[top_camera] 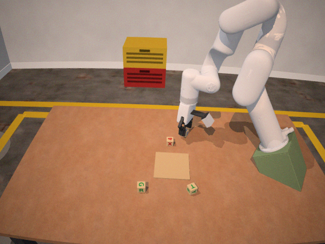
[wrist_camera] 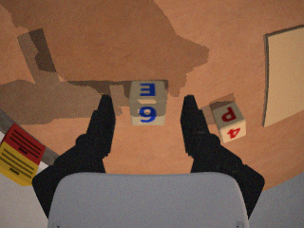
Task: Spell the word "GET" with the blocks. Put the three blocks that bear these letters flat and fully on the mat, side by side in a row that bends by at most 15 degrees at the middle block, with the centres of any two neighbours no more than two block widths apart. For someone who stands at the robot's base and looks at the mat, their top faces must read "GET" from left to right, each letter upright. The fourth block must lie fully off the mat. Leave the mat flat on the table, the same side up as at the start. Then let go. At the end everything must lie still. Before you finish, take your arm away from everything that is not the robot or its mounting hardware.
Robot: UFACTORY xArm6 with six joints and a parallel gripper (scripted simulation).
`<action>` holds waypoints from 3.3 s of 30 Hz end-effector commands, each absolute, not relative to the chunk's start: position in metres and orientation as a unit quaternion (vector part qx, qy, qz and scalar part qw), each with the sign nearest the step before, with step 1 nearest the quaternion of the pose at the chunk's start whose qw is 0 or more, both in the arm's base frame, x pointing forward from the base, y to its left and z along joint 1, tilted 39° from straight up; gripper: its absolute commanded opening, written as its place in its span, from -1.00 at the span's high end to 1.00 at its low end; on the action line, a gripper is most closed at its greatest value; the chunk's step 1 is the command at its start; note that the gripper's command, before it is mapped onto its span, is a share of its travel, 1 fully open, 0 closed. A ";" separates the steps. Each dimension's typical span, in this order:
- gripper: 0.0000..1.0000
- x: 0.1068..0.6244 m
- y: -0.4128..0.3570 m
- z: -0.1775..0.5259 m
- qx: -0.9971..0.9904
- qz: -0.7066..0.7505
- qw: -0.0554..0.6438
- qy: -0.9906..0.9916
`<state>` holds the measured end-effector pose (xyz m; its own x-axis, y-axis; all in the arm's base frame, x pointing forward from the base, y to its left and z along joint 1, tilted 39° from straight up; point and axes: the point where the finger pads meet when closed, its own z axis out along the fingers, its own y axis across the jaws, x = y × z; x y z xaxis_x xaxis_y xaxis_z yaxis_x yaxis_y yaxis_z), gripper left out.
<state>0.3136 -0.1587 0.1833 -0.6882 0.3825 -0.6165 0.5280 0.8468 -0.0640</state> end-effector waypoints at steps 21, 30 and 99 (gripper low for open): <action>-0.37 0.323 -0.166 0.172 0.250 -0.121 0.308 0.910; -0.37 0.323 -0.166 0.172 0.250 -0.121 0.308 0.910; 0.47 0.323 -0.165 0.173 0.250 -0.121 0.308 0.910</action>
